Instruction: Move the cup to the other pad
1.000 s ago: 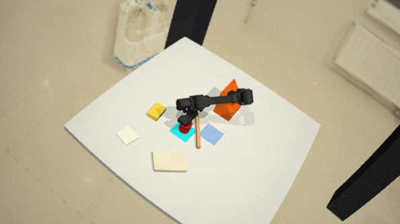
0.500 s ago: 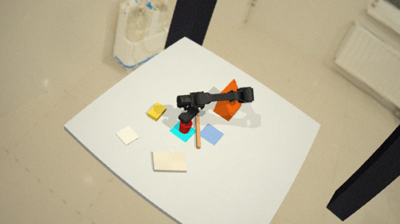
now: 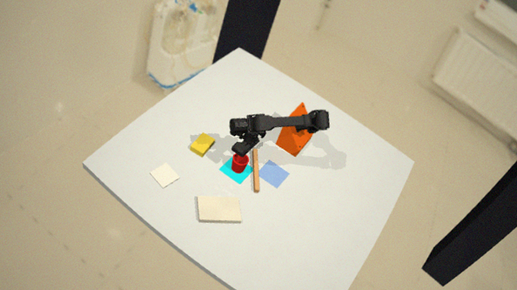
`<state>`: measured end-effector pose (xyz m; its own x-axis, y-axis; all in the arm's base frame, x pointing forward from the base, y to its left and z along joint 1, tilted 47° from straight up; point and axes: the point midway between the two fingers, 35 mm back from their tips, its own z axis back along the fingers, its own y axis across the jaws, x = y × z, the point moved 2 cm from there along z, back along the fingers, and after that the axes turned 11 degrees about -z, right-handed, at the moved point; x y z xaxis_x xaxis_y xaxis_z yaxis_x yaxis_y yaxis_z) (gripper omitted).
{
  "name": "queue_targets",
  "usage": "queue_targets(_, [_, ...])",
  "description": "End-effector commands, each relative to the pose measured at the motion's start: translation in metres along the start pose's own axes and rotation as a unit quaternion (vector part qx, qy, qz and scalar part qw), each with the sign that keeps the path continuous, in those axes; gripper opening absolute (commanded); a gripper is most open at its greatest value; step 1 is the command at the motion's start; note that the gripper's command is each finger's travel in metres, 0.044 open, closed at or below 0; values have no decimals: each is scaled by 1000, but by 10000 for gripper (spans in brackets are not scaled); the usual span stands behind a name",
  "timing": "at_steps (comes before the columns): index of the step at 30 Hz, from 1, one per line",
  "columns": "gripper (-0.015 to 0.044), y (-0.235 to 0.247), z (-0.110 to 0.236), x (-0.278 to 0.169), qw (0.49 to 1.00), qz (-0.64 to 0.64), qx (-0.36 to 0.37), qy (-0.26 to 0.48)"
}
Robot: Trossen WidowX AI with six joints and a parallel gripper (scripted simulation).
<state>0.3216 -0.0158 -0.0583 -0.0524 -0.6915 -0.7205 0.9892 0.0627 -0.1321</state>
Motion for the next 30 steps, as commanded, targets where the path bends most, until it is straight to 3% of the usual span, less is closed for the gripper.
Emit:
queue_targets(1, [207,0,-1,0,1000,0,-1,0])
queue_targets(10, [440,1,6,0,1000,0,-1,-1])
queue_targets(23, [440,1,61,-1,1000,3,-2,-4])
queue_targets(30, [440,1,60,0,1000,-1,1,-1])
